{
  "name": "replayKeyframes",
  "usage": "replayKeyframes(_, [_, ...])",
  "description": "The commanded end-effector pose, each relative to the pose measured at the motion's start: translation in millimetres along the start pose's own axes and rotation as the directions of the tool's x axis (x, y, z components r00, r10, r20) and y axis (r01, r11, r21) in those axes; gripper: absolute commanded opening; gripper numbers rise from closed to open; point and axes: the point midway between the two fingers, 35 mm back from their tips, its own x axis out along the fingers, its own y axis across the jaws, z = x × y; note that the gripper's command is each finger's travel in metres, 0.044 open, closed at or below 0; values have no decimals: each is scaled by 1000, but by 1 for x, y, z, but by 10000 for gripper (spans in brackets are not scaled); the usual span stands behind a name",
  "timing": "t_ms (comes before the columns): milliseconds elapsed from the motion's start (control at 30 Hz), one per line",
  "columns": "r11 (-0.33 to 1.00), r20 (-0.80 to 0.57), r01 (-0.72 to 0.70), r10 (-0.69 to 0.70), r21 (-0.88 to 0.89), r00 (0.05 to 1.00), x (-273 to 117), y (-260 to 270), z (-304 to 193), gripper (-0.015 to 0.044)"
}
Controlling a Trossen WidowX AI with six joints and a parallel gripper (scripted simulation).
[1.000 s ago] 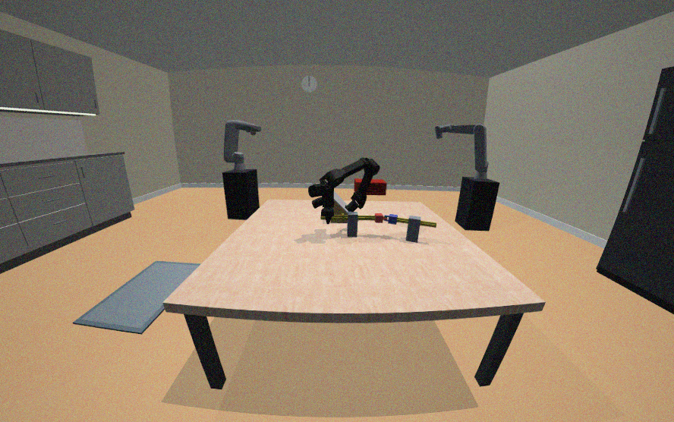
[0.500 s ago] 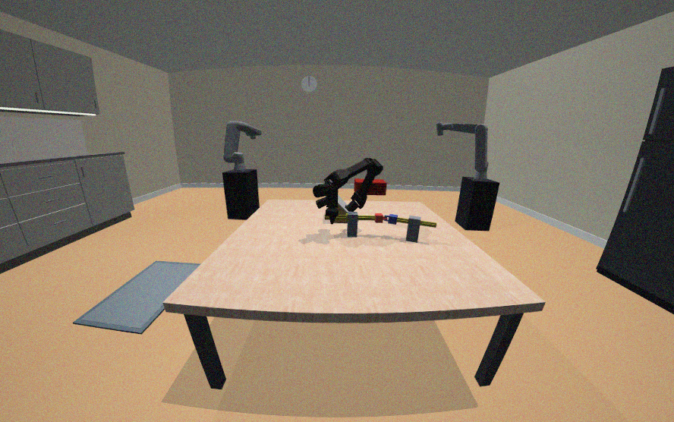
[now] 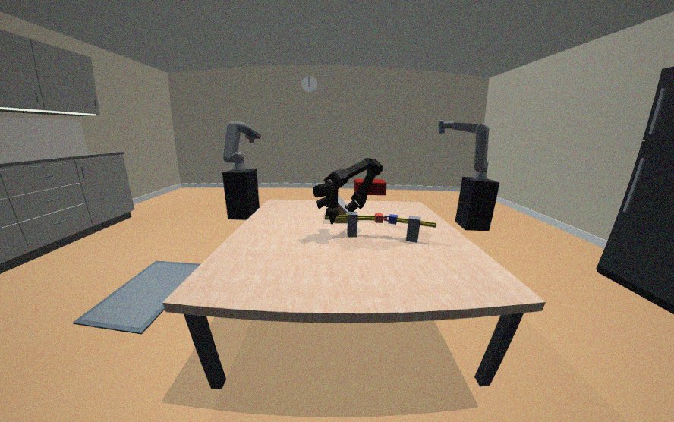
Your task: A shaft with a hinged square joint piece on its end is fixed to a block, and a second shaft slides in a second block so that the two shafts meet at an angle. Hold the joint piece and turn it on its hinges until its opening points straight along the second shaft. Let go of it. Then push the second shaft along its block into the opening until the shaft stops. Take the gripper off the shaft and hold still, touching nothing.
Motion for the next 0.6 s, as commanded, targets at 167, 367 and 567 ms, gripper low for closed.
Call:
replayKeyframes(167, [1000,0,1,-1,-1,1000,0,0,0,146])
replayKeyframes(367, [1000,0,1,-1,-1,1000,0,0,0,303])
replayKeyframes(567, [1000,0,1,-1,-1,1000,0,0,0,440])
